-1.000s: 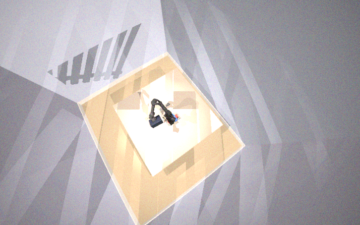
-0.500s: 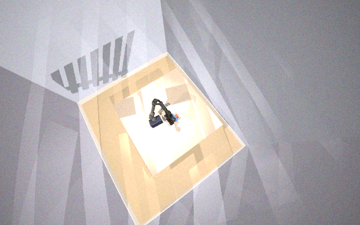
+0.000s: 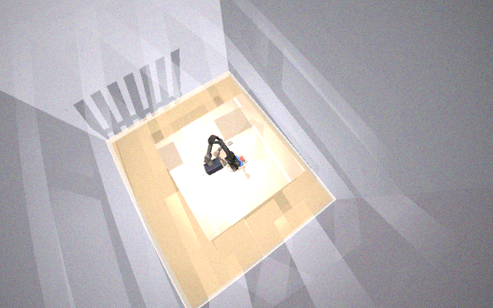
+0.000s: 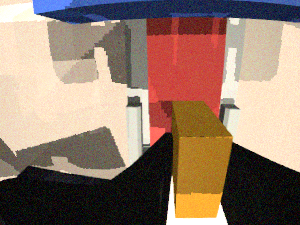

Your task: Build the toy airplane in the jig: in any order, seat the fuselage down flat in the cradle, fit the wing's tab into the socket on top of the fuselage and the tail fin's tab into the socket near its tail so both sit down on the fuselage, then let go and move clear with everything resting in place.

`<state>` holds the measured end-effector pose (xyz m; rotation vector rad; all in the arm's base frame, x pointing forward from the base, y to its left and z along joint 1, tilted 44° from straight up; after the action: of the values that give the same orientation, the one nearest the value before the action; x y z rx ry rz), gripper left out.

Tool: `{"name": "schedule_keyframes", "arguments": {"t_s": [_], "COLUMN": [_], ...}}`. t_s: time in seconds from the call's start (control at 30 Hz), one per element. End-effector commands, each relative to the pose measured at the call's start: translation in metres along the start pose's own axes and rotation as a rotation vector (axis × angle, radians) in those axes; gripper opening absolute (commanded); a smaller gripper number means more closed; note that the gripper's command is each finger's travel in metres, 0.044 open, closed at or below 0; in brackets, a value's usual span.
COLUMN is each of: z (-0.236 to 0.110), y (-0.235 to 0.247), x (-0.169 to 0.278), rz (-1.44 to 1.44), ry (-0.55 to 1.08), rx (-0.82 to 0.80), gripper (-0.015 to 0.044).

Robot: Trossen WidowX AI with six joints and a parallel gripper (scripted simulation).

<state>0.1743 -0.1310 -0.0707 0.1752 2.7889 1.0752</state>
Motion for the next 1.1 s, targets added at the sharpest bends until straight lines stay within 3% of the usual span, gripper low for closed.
{"name": "schedule_keyframes", "arguments": {"t_s": [0.0, 0.13, 0.33, 0.53, 1.07], "z": [0.000, 0.000, -0.003, -0.089, -0.092], "y": [0.000, 0.000, 0.000, -0.001, -0.005], "x": [0.000, 0.000, -0.001, 0.000, -0.004], "rz": [-0.001, -0.001, 0.000, 0.005, 0.005], "ry": [0.000, 0.000, 0.000, 0.000, 0.000], "rx": [0.001, 0.001, 0.001, 0.000, 0.000], "gripper": [0.0157, 0.0260, 0.0260, 0.0260, 0.0260]}}
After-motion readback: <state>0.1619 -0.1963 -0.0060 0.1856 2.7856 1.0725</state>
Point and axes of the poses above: the point midway between the two fingers, 35 mm back from their tips, its own z axis out along the fingers, its own y axis across the jaws, x = y × z, the point moved 2 cm from there along -z, back along the fingers
